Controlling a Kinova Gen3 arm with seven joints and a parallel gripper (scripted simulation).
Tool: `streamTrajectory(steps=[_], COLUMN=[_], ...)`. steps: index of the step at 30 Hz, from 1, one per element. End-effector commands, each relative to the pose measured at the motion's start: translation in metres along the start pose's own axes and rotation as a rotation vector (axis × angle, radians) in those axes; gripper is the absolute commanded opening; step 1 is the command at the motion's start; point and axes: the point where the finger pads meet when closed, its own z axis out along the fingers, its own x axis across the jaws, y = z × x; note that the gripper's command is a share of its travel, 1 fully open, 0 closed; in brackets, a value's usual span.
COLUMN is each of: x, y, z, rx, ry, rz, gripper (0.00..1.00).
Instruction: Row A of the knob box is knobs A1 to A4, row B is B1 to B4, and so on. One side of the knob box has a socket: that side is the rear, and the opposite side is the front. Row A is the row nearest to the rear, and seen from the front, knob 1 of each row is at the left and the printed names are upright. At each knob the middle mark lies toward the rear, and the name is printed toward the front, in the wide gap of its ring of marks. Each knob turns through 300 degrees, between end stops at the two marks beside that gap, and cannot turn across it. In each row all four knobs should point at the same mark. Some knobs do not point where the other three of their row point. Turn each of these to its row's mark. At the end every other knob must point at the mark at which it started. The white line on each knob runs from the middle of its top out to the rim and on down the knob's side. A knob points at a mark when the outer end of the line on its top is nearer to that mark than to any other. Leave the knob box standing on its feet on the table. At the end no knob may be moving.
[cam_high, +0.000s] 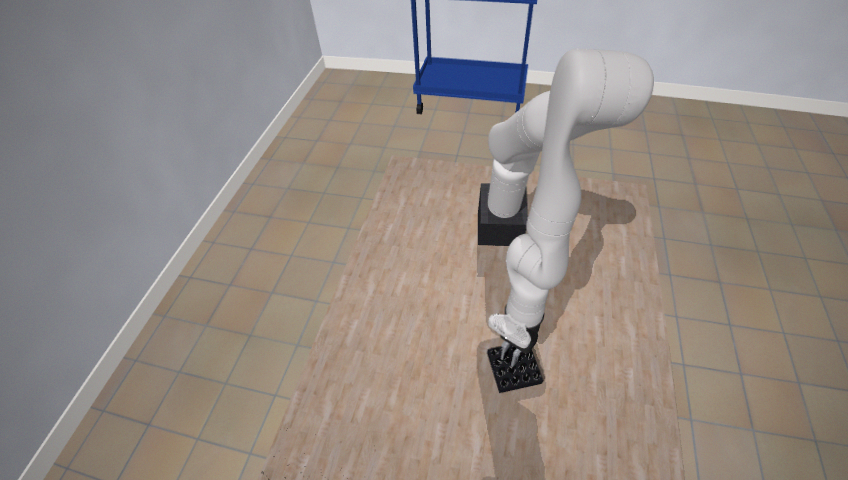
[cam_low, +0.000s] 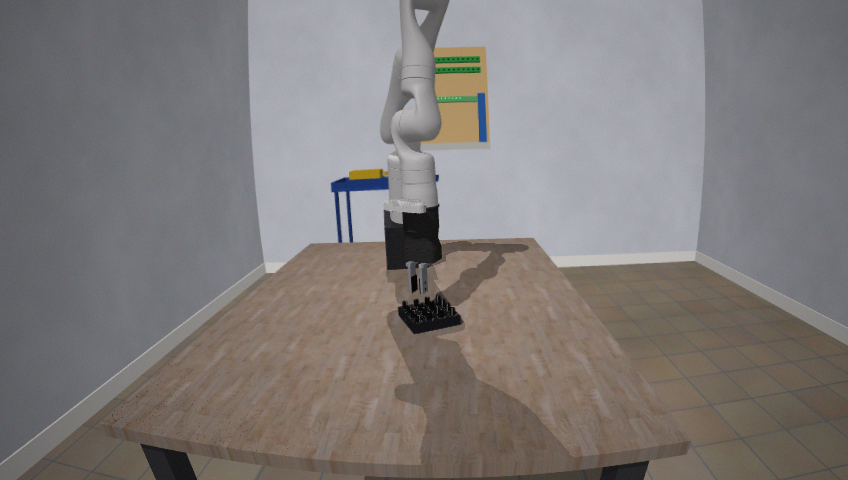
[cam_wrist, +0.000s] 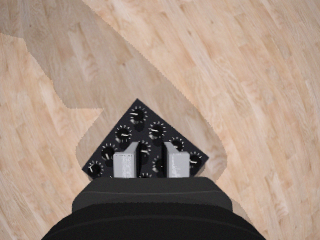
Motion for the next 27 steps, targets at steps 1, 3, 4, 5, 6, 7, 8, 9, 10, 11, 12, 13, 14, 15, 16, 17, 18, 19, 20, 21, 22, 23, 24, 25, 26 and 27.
streamTrajectory(steps=[1, 3, 4, 5, 6, 7, 8, 9, 10, 11, 12, 13, 14, 15, 16, 17, 18, 19, 20, 21, 22, 23, 24, 25, 26, 27], x=[-0.012, -0.014, -0.014, -0.015, -0.016, -0.017, -0.017, -0.017, -0.017, -0.018, -0.019, -0.019, -0.020, -0.021, -0.021, -0.022, -0.022, -0.023, -0.024, -0.024, -0.025, -0.025, -0.025, -0.026, -0.026, -0.026], y=[0.004, 0.005, 0.006, 0.007, 0.007, 0.008, 0.009, 0.009, 0.009, 0.009, 0.010, 0.011, 0.011, 0.012, 0.013, 0.013, 0.014, 0.015, 0.015, 0.016, 0.017, 0.017, 0.018, 0.018, 0.018, 0.018], z=[-0.002, -0.003, -0.003, -0.004, -0.004, -0.004, -0.005, -0.005, -0.005, -0.005, -0.005, -0.006, -0.006, -0.006, -0.007, -0.007, -0.007, -0.007, -0.008, -0.008, -0.008, -0.009, -0.009, -0.009, -0.009, -0.009], rx=[-0.004, -0.003, -0.003, -0.003, -0.003, -0.003, -0.003, -0.003, -0.003, -0.003, -0.003, -0.002, -0.002, -0.002, -0.002, -0.002, -0.001, -0.001, -0.001, -0.001, 0.000, 0.000, 0.000, 0.000, 0.000, 0.000], ry=[0.005, 0.005, 0.005, 0.006, 0.006, 0.006, 0.006, 0.006, 0.006, 0.006, 0.007, 0.007, 0.007, 0.007, 0.007, 0.008, 0.008, 0.008, 0.008, 0.008, 0.008, 0.009, 0.009, 0.009, 0.009, 0.009], rz=[0.076, 0.126, 0.150, 0.174, 0.198, 0.221, 0.244, 0.244, 0.244, 0.266, 0.288, 0.310, 0.330, 0.350, 0.370, 0.389, 0.407, 0.425, 0.441, 0.458, 0.473, 0.488, 0.502, 0.515, 0.515, 0.515], gripper=[0.46, 0.46, 0.46, 0.46, 0.46, 0.46, 0.46, 0.46, 0.46, 0.46, 0.46, 0.46, 0.46, 0.46, 0.46, 0.46, 0.46, 0.46, 0.46, 0.46, 0.46, 0.46, 0.46, 0.46, 0.46, 0.46])
